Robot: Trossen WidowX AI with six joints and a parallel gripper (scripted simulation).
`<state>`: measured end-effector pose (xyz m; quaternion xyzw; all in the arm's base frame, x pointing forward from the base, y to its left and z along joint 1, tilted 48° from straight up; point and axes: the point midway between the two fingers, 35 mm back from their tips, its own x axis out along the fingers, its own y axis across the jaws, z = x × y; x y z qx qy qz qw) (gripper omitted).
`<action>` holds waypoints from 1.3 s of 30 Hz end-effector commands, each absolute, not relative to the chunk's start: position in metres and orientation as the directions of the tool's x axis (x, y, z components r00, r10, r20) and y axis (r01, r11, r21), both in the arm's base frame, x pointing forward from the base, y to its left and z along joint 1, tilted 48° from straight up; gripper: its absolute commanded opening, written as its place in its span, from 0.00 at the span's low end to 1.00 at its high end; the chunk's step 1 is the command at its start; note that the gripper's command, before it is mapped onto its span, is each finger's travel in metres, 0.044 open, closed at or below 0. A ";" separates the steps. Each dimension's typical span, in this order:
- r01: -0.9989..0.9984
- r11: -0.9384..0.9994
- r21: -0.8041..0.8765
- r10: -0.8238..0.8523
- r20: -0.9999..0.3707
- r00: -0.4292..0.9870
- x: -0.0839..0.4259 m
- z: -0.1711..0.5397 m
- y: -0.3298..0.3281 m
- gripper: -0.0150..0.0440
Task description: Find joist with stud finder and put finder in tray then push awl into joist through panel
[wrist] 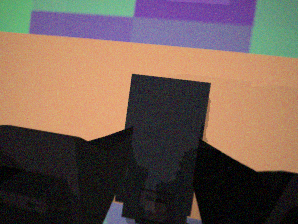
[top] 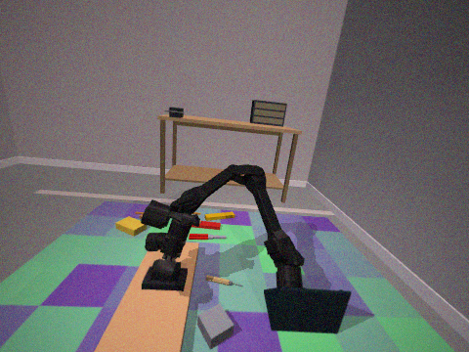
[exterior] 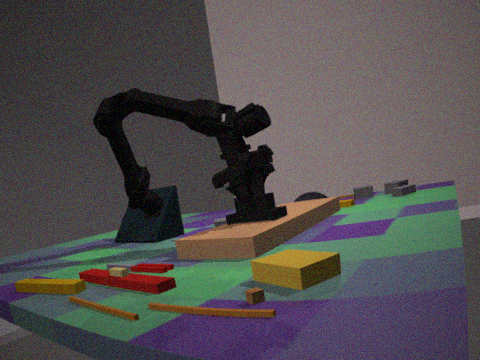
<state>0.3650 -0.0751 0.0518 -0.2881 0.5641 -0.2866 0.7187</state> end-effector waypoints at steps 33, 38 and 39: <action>0.086 0.672 -0.736 -0.735 -0.648 0.199 0.370 0.009 -0.037 0.25; 0.086 0.672 -0.735 -0.735 -0.648 0.199 0.370 0.004 -0.032 0.25; 0.086 0.672 -0.735 -0.735 -0.648 0.199 0.370 0.002 -0.031 0.25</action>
